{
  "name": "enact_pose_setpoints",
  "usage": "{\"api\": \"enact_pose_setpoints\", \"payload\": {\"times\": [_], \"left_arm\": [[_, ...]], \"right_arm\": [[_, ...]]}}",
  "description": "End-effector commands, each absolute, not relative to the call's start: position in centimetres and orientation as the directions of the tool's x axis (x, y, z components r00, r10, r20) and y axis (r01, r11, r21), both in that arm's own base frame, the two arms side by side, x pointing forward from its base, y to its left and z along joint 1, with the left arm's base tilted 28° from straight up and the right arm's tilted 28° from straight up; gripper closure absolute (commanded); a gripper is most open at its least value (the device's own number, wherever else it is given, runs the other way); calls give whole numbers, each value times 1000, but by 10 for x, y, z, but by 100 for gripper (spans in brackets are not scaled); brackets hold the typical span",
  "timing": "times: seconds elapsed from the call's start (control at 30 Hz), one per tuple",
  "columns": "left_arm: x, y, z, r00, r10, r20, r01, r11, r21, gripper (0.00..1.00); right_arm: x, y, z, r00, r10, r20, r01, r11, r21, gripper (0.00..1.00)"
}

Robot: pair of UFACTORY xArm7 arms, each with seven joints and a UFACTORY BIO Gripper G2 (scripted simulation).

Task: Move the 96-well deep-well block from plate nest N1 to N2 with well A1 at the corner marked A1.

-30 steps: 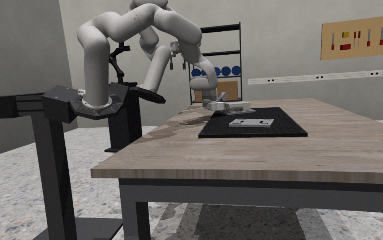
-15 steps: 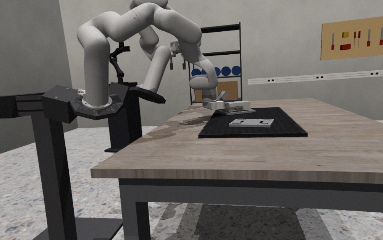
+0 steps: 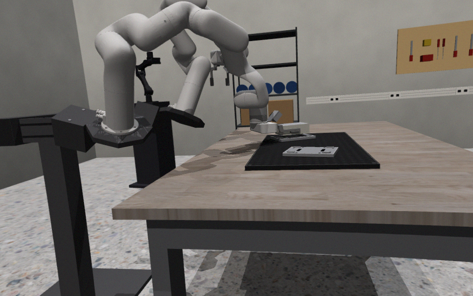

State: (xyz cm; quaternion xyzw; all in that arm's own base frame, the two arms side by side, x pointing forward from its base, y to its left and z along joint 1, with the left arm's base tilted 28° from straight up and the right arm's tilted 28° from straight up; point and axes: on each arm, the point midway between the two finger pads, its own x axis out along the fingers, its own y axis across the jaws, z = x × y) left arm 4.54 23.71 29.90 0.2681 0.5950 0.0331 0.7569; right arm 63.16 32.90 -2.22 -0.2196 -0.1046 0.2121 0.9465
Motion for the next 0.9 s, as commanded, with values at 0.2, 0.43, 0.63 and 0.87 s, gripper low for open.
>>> {"api": "enact_pose_setpoints", "payload": {"times": [0.2,0.43,0.63,0.87], "left_arm": [[46,237,300,292,371,-882,268,853,448,0],[46,237,300,292,371,-882,268,853,448,0],[46,237,300,292,371,-882,268,853,448,0],[46,237,300,292,371,-882,268,853,448,0]], "right_arm": [[630,333,-15,887,449,109,-356,814,-458,100],[630,334,-14,887,449,109,-356,814,-458,100],[627,337,-7,887,449,109,-356,814,-458,100],[625,340,1,887,449,109,-356,814,-458,100]]}}
